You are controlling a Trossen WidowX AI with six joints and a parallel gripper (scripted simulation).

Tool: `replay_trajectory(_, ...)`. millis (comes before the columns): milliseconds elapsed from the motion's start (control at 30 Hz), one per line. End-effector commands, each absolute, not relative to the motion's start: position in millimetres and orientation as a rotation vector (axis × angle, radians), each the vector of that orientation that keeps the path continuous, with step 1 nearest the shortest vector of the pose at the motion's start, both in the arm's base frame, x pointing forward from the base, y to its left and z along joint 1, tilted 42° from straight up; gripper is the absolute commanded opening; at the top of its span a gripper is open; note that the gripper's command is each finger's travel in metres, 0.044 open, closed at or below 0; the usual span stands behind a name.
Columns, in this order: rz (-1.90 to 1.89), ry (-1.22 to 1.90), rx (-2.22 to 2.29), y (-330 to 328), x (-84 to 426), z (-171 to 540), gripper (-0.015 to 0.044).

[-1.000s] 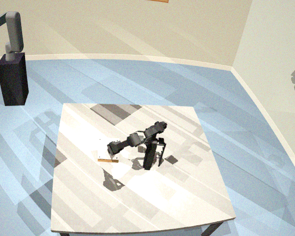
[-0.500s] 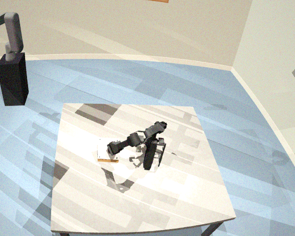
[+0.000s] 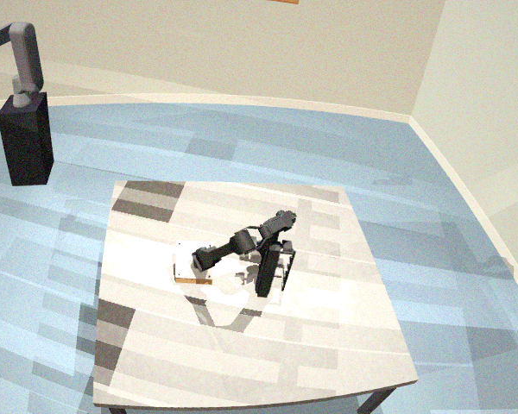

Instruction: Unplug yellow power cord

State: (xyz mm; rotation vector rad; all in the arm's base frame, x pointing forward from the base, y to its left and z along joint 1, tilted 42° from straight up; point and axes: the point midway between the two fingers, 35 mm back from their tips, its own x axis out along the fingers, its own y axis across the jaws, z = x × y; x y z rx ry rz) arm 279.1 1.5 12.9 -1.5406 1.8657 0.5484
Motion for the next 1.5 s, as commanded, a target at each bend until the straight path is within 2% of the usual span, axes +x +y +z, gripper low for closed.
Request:
replay_trajectory(0, 0.59, 1.815, -1.514, 27, 288, -3, 0.0)
replay_trajectory(533, 0.591, 1.814, -1.516, 49, 292, -16, 0.0)
replay_trajectory(733, 0.583, 1.82, -1.503, 38, 289, -10, 0.0157)
replay_trajectory(1467, 0.59, 1.816, -1.519, 38, 288, -2, 0.016)
